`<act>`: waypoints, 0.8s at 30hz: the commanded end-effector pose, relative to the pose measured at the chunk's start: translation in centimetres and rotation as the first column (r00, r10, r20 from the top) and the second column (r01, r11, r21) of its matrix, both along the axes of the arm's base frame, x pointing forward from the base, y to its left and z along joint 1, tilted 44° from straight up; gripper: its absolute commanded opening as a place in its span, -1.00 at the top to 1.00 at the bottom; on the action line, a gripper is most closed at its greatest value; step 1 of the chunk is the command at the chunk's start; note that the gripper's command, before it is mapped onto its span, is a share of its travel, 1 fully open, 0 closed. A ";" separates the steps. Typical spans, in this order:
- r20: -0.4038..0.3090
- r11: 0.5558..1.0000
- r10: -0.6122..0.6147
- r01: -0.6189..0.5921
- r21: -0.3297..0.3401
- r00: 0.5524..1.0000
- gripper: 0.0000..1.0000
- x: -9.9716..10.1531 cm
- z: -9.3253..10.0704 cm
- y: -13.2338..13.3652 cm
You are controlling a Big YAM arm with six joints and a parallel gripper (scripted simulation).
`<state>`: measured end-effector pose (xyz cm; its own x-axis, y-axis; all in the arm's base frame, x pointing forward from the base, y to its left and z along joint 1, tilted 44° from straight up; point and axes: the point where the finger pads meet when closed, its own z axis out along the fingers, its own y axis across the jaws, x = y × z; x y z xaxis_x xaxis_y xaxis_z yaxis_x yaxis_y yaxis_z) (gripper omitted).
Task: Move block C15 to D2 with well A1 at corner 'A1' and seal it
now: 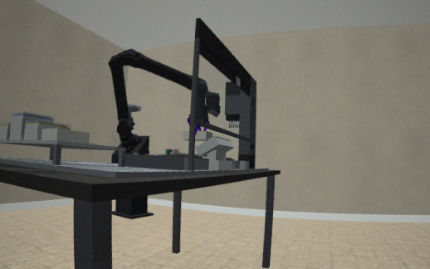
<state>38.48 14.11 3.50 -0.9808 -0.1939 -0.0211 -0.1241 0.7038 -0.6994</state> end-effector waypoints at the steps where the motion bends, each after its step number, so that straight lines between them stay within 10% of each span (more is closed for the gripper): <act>1: 0.004 1.000 0.002 -0.002 0.003 1.000 1.00 0.5 -0.5 -0.6; 24: 0.008 1.000 0.002 -0.002 0.005 1.000 1.00 1.0 -2.8 -3.0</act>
<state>39.01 11.51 0.84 -0.9815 -0.1904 -0.0217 -0.1212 0.7042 -0.6995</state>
